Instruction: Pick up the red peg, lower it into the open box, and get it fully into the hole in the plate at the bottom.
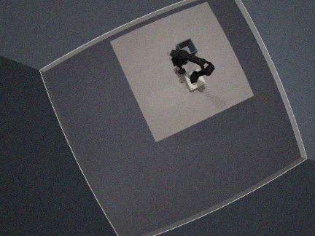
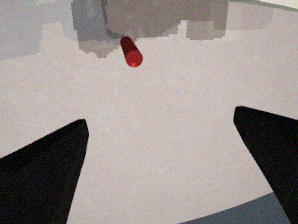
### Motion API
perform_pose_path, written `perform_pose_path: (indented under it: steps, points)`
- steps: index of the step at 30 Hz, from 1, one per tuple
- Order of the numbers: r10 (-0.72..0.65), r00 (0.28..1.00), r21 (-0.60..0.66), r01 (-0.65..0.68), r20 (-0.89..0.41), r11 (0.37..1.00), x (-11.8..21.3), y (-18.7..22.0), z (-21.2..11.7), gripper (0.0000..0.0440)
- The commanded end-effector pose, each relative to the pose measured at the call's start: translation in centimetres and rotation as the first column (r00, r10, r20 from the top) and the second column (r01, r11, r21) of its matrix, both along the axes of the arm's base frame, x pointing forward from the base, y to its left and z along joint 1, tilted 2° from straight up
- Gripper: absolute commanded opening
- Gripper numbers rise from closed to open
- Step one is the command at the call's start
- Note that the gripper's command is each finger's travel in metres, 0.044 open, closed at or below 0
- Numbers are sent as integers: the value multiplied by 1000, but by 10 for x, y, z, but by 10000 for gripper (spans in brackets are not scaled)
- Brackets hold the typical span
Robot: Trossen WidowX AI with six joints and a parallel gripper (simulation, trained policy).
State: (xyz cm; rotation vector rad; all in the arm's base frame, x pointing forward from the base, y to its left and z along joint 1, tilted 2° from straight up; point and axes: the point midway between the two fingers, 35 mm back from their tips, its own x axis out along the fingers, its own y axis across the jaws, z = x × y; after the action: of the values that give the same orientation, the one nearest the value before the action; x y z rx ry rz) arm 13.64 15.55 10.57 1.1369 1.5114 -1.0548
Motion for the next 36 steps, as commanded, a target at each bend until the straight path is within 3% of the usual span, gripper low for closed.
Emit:
perform_pose_path:
  steps: [1,12,25,28,36]
  points:
    - [31,999,-42,-32,-18,999,-5,-5,-11,426]
    - [97,995,-137,-100,-24,985,-8,-16,-51,439]
    - [118,993,-191,-115,8,975,-3,-21,-91,399]
    - [119,993,-193,-113,17,975,-2,-20,-99,358]
    - [141,989,-181,-132,35,975,5,-10,-116,155]
